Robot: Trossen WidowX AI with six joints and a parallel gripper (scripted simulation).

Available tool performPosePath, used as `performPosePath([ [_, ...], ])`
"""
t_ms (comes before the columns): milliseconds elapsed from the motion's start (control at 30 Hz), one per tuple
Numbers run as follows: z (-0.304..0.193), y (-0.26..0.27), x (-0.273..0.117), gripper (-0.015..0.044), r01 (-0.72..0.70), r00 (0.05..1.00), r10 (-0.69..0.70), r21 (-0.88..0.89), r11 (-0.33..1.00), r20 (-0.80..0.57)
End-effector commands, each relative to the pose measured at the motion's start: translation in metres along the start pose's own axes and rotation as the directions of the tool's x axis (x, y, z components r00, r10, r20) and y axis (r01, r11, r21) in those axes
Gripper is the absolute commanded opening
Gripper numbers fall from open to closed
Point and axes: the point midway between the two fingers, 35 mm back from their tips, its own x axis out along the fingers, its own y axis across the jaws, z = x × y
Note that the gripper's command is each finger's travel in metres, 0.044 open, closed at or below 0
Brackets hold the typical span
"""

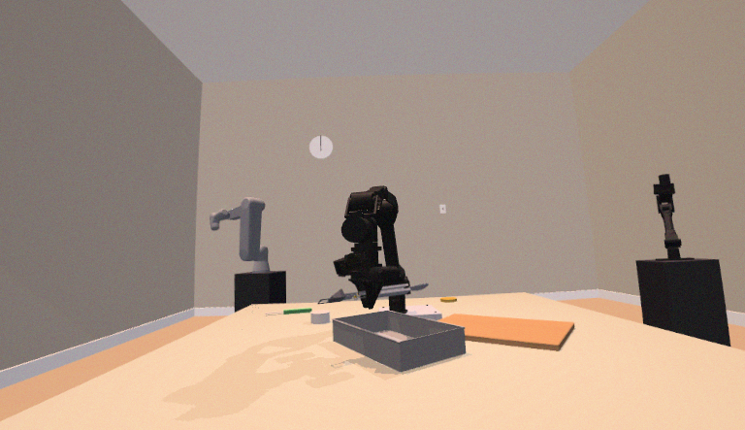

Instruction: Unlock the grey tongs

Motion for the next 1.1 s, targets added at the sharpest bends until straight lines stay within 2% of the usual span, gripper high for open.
performPosePath([
  [0, -0.001, 0.000, -0.002, -0.0150, -0.011, 1.000, 0.011, 0.008, 1.000, -0.001],
  [167, -0.008, 0.007, -0.003, -0.0150, -0.004, 1.000, 0.004, -0.046, 0.999, -0.002],
  [533, -0.061, 0.049, -0.024, -0.0150, -0.017, 1.000, 0.016, -0.344, 0.939, -0.004],
  [800, -0.107, 0.072, -0.040, -0.0150, -0.021, 1.000, 0.020, -0.566, 0.824, -0.008],
  [1067, -0.156, 0.089, -0.056, -0.0150, -0.022, 1.000, 0.019, -0.755, 0.655, -0.012],
])
